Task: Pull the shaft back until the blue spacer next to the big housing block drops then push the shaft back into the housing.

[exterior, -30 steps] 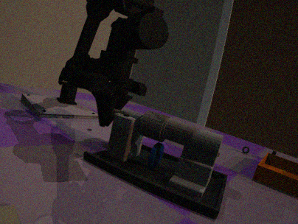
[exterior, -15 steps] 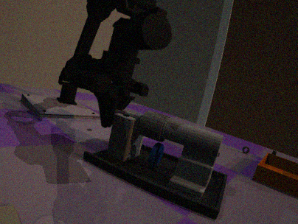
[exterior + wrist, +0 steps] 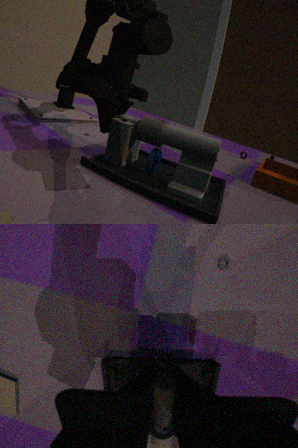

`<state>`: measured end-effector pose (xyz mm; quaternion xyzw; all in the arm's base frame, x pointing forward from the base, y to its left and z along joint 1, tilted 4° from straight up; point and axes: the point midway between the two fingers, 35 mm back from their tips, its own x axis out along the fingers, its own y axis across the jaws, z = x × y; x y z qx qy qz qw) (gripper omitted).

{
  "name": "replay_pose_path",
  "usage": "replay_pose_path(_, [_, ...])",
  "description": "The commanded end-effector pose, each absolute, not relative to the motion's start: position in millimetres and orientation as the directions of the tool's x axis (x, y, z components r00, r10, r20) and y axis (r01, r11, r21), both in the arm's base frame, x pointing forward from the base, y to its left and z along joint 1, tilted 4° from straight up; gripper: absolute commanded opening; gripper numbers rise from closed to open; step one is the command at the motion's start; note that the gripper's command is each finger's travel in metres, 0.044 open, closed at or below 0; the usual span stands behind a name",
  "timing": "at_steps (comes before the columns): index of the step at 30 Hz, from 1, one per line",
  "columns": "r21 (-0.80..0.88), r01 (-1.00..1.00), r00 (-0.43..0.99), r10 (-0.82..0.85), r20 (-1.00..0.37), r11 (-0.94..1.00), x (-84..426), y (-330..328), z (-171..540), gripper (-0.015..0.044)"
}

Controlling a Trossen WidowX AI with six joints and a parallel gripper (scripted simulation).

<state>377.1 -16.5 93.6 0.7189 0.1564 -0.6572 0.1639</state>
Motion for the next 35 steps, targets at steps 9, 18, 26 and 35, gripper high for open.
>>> replay_pose_path(9, [0.030, 0.440, 0.097, 0.014, -0.995, -0.897, 382.1, -14.1, 95.6, 0.0000])
replay_pose_path(18, [0.030, 0.440, 0.097, 0.014, -0.995, -0.897, 383.1, -13.5, 95.8, 0.0000])
replay_pose_path(26, [0.029, 0.440, 0.084, 0.010, -0.996, -0.897, 379.8, -15.3, 93.9, 0.0079])
replay_pose_path(35, [0.029, 0.440, 0.084, 0.010, -0.996, -0.897, 379.8, -15.3, 93.9, 0.0315])
